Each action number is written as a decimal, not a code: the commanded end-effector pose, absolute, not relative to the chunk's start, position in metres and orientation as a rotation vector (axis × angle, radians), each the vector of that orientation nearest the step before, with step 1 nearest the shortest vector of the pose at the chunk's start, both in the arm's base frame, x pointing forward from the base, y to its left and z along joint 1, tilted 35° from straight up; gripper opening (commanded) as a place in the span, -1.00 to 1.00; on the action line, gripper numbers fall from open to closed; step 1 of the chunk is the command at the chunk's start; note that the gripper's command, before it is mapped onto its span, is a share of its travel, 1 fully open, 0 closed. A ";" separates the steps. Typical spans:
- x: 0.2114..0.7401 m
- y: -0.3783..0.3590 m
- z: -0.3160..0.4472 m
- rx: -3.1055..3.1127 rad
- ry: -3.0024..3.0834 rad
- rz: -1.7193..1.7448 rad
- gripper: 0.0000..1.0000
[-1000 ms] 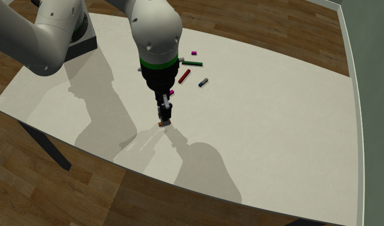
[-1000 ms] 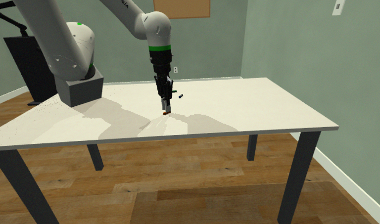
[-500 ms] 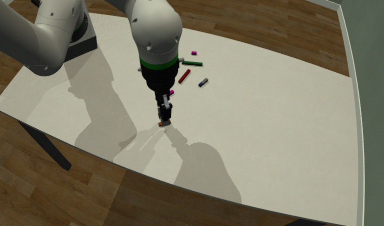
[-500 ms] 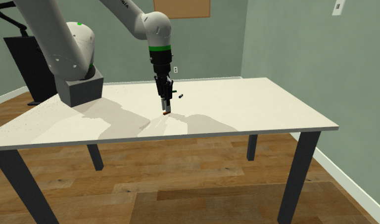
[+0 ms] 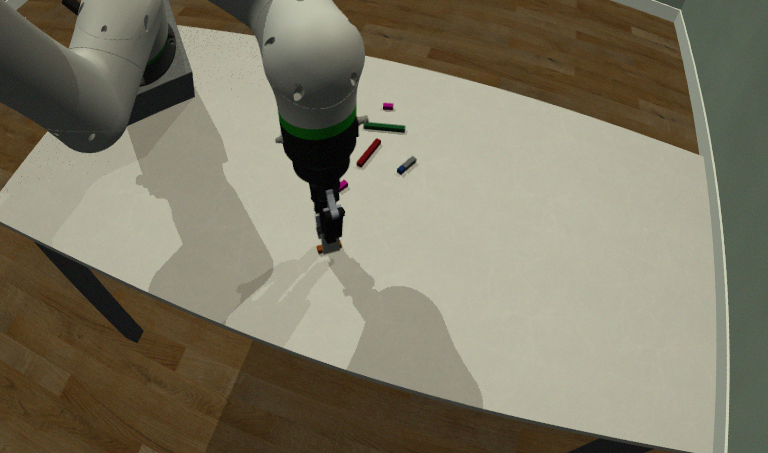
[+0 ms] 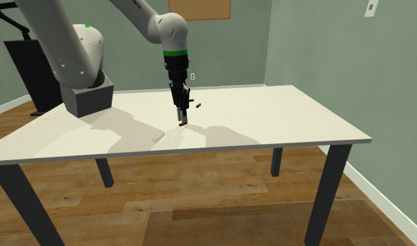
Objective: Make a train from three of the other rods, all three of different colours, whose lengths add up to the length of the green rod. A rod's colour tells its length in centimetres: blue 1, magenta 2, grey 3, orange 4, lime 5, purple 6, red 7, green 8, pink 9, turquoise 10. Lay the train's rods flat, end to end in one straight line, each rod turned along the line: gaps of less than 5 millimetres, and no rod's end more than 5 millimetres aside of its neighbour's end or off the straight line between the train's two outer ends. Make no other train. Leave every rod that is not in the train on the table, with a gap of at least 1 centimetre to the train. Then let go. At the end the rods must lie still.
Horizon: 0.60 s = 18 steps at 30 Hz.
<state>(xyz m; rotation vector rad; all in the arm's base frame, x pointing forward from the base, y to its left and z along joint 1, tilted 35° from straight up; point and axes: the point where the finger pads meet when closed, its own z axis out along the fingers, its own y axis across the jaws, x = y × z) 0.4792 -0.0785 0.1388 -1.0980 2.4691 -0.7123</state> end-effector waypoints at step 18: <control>0.480 -0.079 0.137 -1.098 2.469 -0.712 -0.71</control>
